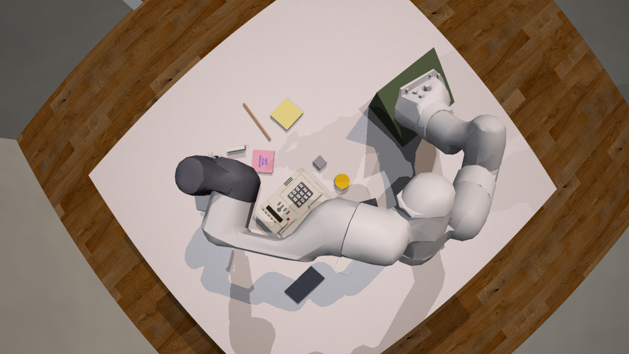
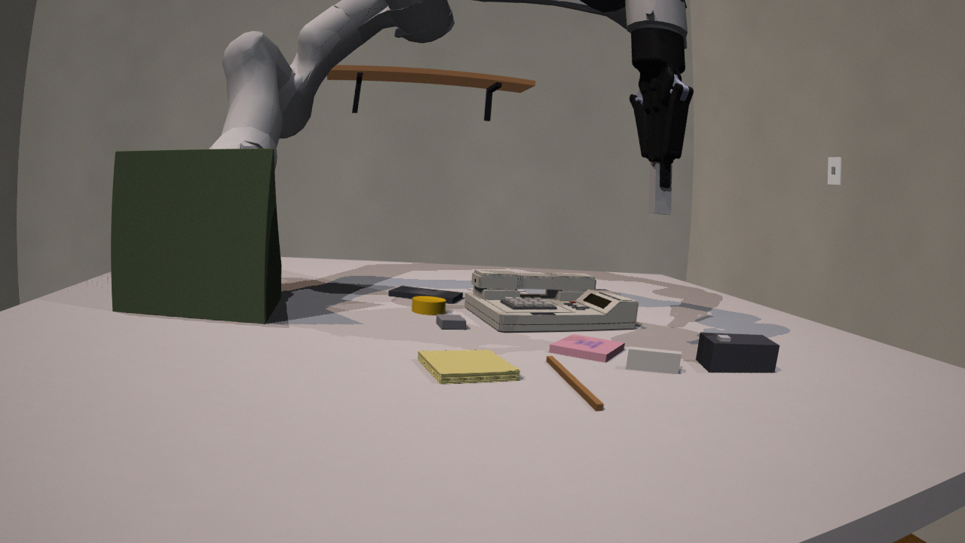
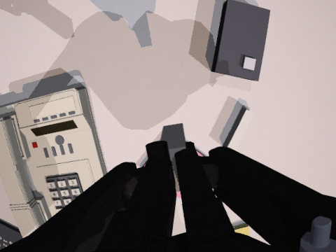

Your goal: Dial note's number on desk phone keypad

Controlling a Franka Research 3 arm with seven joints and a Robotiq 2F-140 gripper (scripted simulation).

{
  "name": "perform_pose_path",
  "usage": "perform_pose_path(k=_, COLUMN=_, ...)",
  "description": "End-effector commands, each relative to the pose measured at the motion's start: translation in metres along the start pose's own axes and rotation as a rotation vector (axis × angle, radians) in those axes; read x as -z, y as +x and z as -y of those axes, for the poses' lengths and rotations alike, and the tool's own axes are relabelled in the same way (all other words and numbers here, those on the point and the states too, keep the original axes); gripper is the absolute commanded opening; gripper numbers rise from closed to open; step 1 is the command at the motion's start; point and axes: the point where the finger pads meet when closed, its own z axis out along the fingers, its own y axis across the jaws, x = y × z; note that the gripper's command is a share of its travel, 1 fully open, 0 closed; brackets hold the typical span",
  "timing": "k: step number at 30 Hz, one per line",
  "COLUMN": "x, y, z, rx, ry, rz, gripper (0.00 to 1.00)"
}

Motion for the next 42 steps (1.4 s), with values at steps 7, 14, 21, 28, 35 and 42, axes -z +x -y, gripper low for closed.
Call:
perform_pose_path(k=7, x=-0.004, y=0.015, z=0.005, rx=-0.054, ry=0.021, rz=0.012, gripper=0.00)
perform_pose_path(k=14, x=-0.004, y=0.019, z=0.005, rx=-0.054, ry=0.021, rz=0.012, gripper=0.00)
perform_pose_path(k=21, x=-0.004, y=0.019, z=0.005, rx=-0.054, ry=0.021, rz=0.012, gripper=0.00)
perform_pose_path(k=28, x=-0.004, y=0.019, z=0.005, rx=-0.054, ry=0.021, rz=0.012, gripper=0.00)
perform_pose_path(k=35, x=-0.004, y=0.019, z=0.005, rx=-0.054, ry=0.021, rz=0.012, gripper=0.00)
perform_pose_path(k=42, x=-0.004, y=0.019, z=0.005, rx=-0.054, ry=0.021, rz=0.012, gripper=0.00)
